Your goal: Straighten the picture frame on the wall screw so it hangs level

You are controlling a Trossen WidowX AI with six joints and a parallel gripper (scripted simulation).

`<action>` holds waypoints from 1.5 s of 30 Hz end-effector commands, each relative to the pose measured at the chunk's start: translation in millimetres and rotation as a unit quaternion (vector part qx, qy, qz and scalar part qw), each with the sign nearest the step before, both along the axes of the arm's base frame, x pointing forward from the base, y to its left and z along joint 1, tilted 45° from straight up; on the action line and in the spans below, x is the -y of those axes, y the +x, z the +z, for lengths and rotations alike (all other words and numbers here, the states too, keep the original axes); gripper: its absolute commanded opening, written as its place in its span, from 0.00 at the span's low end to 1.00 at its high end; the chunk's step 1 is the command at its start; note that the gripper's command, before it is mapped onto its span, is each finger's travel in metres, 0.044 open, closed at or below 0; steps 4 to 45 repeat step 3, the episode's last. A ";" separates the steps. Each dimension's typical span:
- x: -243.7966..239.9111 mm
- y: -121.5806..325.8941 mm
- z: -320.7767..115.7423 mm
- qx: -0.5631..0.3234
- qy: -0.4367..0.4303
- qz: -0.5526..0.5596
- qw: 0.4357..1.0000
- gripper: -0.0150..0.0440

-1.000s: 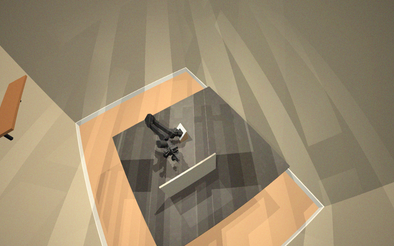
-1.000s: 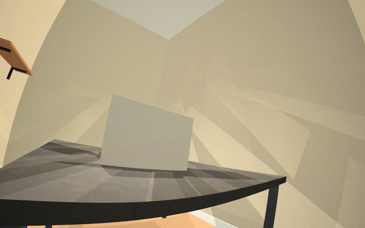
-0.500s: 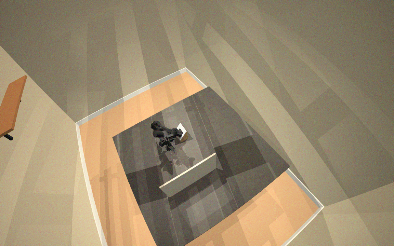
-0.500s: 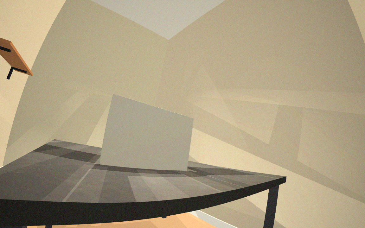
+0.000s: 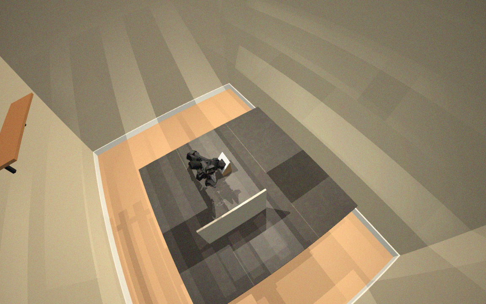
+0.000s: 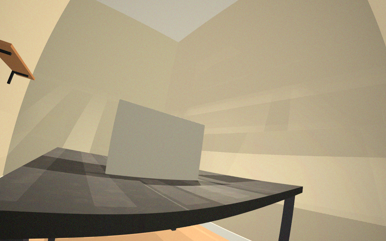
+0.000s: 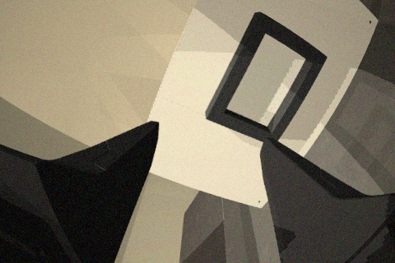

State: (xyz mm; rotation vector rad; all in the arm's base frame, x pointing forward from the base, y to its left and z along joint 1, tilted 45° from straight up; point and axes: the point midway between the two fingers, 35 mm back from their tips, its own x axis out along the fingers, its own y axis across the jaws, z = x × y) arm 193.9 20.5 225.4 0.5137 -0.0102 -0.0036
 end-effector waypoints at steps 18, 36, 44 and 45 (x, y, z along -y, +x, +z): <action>0.4 -0.2 -0.4 -0.001 -0.003 -0.001 1.000 0.69; 0.4 -0.2 -0.4 -0.001 -0.003 -0.001 1.000 0.69; 0.4 -0.2 -0.4 -0.001 -0.003 -0.001 1.000 0.69; 0.4 -0.2 -0.4 -0.001 -0.003 -0.001 1.000 0.69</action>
